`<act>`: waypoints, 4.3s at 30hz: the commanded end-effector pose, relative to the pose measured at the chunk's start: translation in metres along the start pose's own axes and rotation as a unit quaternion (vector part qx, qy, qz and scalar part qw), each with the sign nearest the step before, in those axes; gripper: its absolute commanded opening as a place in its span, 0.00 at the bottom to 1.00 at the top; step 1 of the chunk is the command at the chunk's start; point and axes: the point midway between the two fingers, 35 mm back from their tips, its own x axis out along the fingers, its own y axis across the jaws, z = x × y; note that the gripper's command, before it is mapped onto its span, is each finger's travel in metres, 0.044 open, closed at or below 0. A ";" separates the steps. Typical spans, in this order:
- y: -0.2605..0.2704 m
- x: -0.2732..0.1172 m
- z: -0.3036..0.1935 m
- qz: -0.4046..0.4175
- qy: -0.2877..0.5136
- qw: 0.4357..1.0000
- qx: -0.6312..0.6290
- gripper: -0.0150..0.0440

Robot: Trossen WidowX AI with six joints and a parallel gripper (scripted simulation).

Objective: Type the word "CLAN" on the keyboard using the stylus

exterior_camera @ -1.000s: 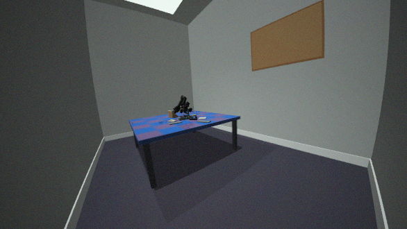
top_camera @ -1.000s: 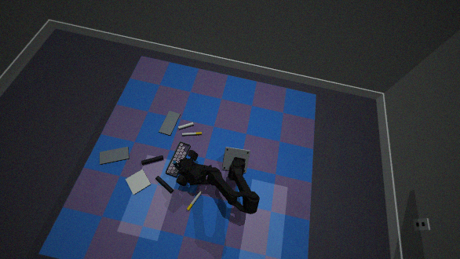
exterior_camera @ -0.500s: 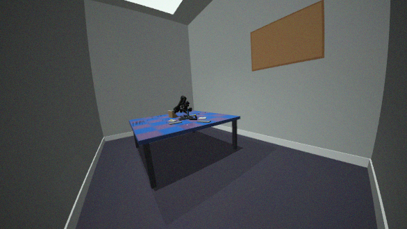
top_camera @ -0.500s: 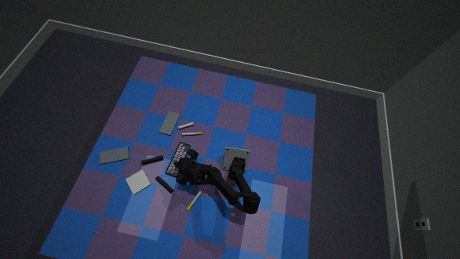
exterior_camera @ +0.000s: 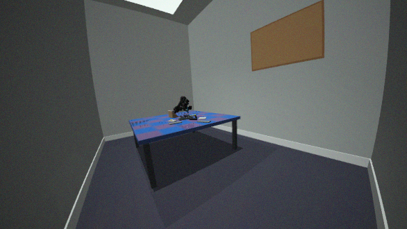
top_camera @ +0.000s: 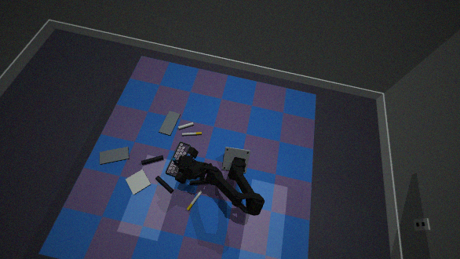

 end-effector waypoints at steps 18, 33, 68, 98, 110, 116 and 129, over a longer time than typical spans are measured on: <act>-0.061 0.015 0.012 0.001 0.001 1.000 -0.003 0.25; -0.085 0.021 0.002 0.006 -0.002 1.000 -0.003 0.25; -0.087 0.029 -0.008 0.005 -0.002 1.000 -0.003 0.39; -0.086 0.028 -0.009 0.005 -0.002 1.000 -0.003 0.39; -0.086 0.030 -0.013 0.006 -0.002 1.000 -0.003 0.39; -0.086 0.031 -0.015 0.006 -0.002 1.000 -0.003 0.39; -0.086 0.033 -0.018 0.006 -0.002 1.000 -0.003 0.39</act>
